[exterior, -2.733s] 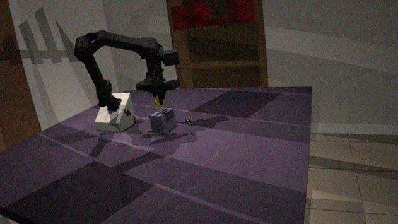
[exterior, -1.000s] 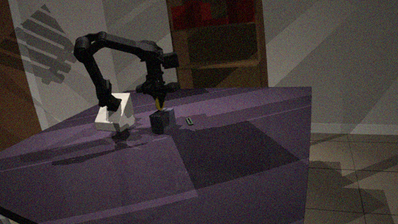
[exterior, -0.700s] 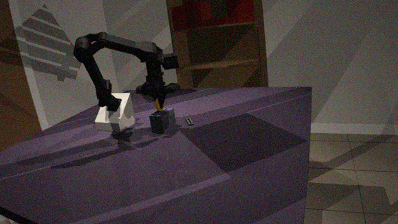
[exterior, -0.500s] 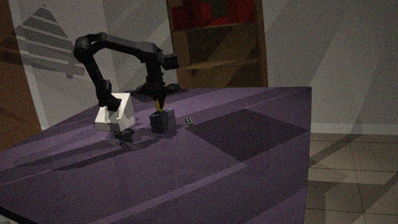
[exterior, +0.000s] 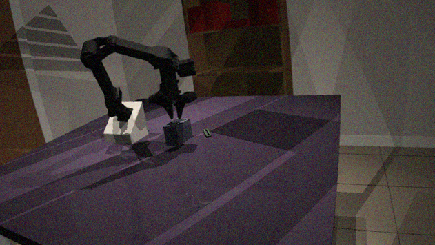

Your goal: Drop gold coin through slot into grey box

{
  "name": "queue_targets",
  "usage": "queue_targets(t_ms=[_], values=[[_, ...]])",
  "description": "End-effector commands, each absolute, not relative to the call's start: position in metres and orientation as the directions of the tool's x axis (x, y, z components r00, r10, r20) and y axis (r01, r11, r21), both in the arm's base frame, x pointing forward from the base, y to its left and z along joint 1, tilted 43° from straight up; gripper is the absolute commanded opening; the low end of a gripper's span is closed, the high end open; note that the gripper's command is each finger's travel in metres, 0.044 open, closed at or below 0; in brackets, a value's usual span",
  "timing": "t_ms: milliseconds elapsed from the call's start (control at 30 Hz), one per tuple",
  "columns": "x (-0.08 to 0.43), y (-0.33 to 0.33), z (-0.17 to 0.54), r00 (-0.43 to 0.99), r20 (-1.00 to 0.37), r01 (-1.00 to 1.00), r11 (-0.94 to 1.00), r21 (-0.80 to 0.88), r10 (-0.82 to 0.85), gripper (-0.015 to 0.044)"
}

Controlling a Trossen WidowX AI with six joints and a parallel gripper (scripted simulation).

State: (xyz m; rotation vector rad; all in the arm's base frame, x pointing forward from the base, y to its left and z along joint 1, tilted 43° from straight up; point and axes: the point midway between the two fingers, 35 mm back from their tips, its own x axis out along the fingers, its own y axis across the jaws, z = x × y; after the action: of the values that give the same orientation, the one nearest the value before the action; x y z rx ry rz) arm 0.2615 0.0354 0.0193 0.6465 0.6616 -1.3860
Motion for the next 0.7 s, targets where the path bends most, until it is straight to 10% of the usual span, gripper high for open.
queue_targets(t_ms=[0,400,667], values=[[0.262,0.036,0.02,0.07,-0.749,0.997,0.077,0.025,-0.659,0.0161],[0.257,0.061,0.048,0.067,-0.747,0.997,0.08,0.018,-0.661,0.044],[0.253,0.073,0.064,0.065,-0.743,0.997,0.082,0.013,-0.666,0.044]])
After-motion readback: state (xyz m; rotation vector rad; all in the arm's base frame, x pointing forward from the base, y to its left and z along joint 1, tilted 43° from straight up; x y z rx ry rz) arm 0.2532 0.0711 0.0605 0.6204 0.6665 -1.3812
